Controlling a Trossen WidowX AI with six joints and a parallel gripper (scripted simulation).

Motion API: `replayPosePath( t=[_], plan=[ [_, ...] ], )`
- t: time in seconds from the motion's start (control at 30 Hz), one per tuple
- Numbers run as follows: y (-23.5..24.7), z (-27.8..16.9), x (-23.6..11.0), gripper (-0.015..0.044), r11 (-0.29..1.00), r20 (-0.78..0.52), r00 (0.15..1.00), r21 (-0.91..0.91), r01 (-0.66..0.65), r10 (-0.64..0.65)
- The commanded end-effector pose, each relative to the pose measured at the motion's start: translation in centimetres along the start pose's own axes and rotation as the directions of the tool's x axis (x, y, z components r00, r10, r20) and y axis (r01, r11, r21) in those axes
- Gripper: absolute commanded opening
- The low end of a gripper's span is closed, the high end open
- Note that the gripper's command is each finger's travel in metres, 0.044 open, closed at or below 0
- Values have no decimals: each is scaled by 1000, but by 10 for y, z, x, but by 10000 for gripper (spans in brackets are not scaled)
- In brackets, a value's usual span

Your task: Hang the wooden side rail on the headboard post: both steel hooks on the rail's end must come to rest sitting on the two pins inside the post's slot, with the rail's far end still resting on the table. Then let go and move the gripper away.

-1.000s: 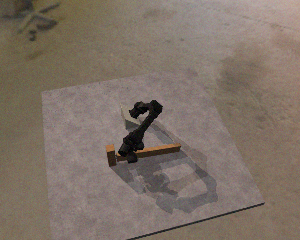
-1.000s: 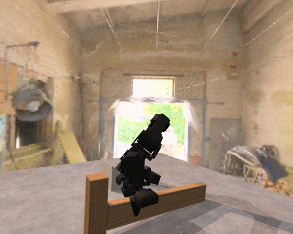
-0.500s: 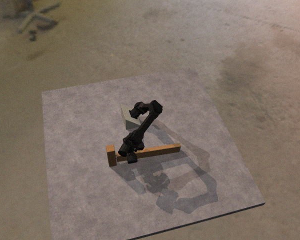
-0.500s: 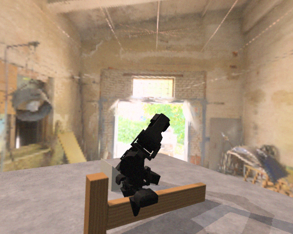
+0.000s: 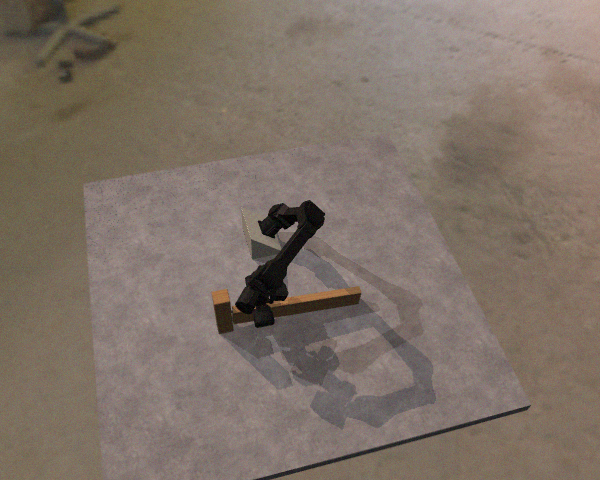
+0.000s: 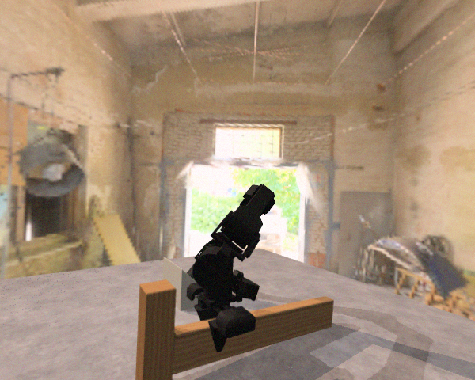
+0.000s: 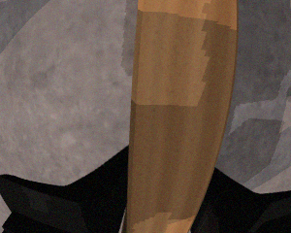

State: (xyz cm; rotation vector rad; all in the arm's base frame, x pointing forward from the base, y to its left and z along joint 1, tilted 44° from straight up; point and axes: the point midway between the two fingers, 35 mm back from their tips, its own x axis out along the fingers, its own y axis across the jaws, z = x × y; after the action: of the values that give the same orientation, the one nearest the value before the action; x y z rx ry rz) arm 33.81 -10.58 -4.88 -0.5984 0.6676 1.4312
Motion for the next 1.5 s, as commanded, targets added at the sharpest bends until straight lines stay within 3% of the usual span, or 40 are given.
replayPosePath(
  t=[0.0, 1.47],
  plan=[
    [-1, -3, -5, 0, 1000, -7, 1000, -2, 13, -13],
    [-1, -7, -3, 0, 1000, -7, 1000, -2, 13, -13]
  ],
)
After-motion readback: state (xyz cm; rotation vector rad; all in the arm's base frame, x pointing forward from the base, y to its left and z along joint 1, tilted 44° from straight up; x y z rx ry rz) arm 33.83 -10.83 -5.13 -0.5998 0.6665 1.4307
